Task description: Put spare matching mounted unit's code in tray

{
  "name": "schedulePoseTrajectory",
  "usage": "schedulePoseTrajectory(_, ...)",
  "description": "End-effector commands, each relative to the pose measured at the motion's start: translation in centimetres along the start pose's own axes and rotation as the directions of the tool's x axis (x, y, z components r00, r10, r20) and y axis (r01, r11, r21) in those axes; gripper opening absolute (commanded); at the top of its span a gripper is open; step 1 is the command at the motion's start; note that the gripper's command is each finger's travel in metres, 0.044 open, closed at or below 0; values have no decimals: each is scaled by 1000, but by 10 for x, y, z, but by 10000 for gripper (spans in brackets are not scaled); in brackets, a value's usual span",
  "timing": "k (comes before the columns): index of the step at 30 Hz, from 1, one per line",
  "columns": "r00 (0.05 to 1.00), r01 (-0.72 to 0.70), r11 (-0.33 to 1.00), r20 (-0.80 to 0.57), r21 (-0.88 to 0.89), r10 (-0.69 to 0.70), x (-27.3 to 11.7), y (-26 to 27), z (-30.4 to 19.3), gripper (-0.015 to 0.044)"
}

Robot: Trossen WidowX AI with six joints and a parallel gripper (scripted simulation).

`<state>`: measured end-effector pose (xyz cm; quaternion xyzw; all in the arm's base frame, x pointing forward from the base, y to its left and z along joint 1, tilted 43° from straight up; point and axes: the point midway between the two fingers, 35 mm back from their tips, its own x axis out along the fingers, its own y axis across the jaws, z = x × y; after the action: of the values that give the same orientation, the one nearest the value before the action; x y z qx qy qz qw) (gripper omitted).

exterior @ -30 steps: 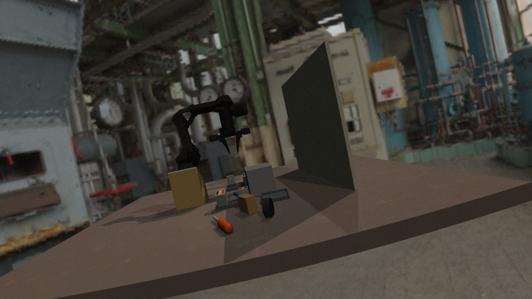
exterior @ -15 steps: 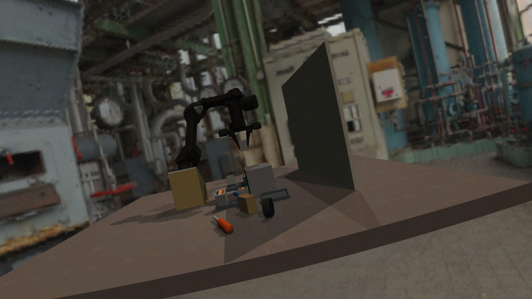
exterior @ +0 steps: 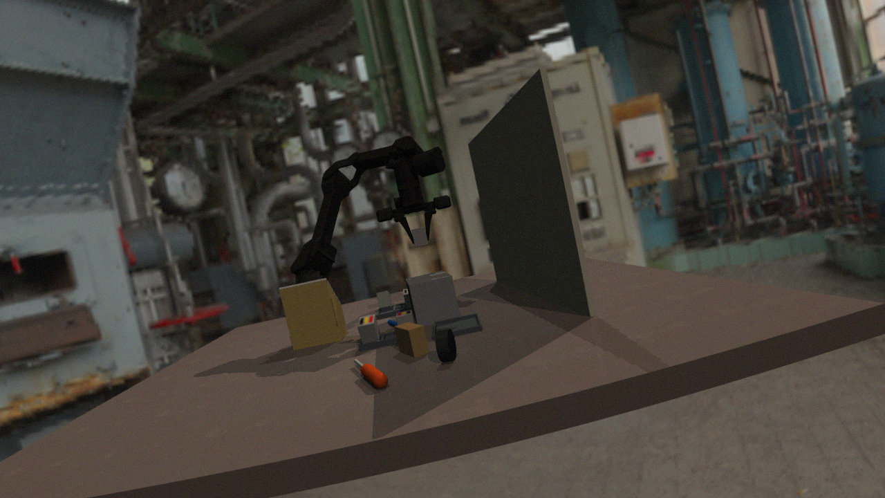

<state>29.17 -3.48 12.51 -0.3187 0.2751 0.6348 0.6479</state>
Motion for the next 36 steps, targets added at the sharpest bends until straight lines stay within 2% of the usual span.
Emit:
schedulePoseTrajectory(1,1000,-4,1000,0,-3,4,1,-8,-18,0)
schedulePoseTrajectory(19,1000,-3,1000,8,-29,3,10,-36,-107,0)
schedulePoseTrajectory(36,1000,2,998,23,-55,-1,31,-39,-197,0)
